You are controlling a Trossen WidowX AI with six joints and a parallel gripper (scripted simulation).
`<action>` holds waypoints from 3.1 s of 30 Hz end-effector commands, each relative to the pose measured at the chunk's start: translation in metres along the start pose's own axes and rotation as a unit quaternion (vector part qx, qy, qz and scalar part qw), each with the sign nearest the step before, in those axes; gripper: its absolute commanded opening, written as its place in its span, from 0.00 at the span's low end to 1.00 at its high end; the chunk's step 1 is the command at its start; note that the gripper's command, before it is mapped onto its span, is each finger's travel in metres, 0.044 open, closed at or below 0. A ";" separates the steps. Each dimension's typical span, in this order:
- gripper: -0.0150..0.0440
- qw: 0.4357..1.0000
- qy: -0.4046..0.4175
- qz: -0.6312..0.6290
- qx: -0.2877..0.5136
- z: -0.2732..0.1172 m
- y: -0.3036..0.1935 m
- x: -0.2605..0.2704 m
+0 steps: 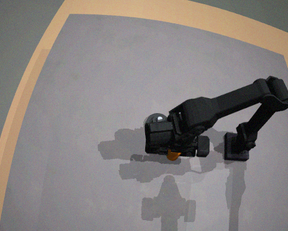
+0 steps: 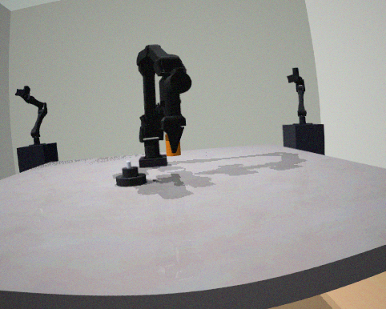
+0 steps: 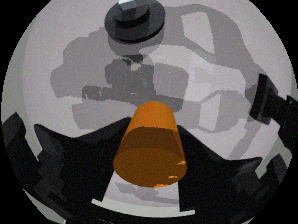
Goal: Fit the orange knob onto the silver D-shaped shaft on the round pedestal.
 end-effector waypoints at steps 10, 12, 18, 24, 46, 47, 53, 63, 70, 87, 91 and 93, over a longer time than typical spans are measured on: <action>0.25 1.000 0.005 0.001 0.001 -0.078 0.005 -0.010; 0.25 1.000 0.005 0.001 0.001 -0.079 0.006 -0.010; 0.25 1.000 0.024 -0.001 0.006 -0.079 0.004 -0.011; 0.25 0.996 0.083 -0.002 0.021 -0.088 0.002 -0.018; 0.25 0.949 0.307 -0.002 0.078 -0.129 -0.008 -0.043; 0.25 0.945 0.316 -0.002 0.080 -0.131 -0.008 -0.044; 0.25 0.923 0.373 -0.002 0.095 -0.140 -0.010 -0.050; 0.25 0.888 0.446 0.000 0.115 -0.152 -0.014 -0.058; 0.25 0.894 0.434 -0.006 0.109 -0.149 -0.014 -0.057; 0.25 0.894 0.434 -0.006 0.109 -0.149 -0.014 -0.057; 0.25 0.894 0.434 -0.006 0.109 -0.149 -0.014 -0.057; 0.25 0.894 0.434 -0.006 0.109 -0.149 -0.014 -0.057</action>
Point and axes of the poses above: the point midway between the two fingers, 35 mm back from their tips, its own z axis out along the fingers, its own x axis across the jaws, y = z × x, the point moved 3 cm from there along -z, back along the fingers, and after that the axes turned 14 degrees about z, right-handed, at the moved point
